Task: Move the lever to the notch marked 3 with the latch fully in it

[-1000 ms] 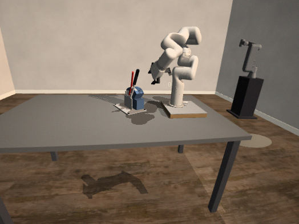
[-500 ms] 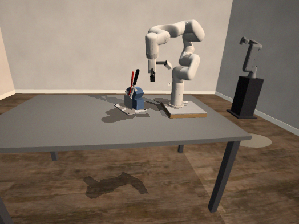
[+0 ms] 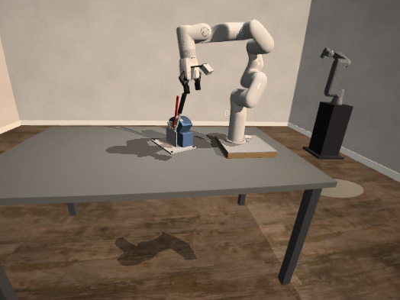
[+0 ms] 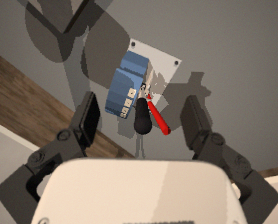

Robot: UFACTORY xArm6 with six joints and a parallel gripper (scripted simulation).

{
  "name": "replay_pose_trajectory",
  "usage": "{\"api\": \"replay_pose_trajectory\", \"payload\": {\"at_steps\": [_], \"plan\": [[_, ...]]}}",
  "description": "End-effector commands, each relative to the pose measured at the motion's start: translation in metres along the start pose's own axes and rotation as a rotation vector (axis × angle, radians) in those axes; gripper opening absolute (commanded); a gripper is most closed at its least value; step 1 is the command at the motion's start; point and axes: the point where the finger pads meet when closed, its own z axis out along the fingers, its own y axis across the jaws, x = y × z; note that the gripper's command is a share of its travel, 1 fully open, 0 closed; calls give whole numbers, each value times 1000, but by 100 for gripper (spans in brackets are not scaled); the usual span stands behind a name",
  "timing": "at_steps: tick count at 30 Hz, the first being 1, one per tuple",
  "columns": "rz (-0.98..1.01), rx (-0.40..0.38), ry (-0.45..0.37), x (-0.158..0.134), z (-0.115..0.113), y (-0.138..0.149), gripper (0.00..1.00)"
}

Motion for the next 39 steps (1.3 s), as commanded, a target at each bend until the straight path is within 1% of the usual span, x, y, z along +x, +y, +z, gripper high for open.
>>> {"api": "replay_pose_trajectory", "payload": {"at_steps": [1,2,5,8,14,15,39], "plan": [[159,-87,-53,-27,-25,4,100],[159,-87,-53,-27,-25,4,100],[236,-128,-84,-41,-39,2,100],[281,-153,-101,-49,-46,0,100],[303,-165,-110,-53,-50,-1,100],[303,-165,-110,-53,-50,-1,0],[303,-165,-110,-53,-50,-1,0]]}}
